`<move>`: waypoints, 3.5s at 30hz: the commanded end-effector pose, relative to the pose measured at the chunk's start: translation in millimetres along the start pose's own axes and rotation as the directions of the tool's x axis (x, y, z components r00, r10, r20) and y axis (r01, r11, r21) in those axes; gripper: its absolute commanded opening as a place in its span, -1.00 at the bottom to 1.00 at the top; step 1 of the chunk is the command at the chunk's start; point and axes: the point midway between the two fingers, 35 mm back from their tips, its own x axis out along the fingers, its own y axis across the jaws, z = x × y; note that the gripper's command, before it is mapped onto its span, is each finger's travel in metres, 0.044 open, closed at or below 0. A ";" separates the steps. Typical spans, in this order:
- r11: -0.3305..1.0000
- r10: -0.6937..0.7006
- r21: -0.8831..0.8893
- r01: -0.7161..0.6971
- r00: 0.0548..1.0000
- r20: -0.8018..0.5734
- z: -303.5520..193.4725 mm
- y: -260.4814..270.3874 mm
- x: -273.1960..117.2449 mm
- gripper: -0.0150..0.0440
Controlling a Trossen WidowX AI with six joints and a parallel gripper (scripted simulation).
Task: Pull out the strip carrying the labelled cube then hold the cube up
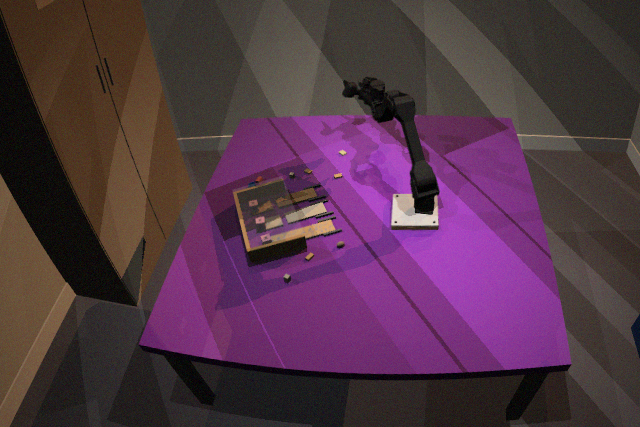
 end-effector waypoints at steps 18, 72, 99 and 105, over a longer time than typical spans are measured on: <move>0.982 0.162 -0.032 -0.186 0.920 -0.358 -44.1 229.1 -56.3 0.86; 0.434 -0.057 -0.049 -0.899 0.026 -0.998 -155.8 400.2 -426.0 -0.20; 0.307 -0.398 0.074 -0.949 -0.198 -0.896 -218.5 390.0 -456.3 -0.49; 0.307 -0.398 0.074 -0.949 -0.198 -0.896 -227.8 386.7 -458.3 -0.49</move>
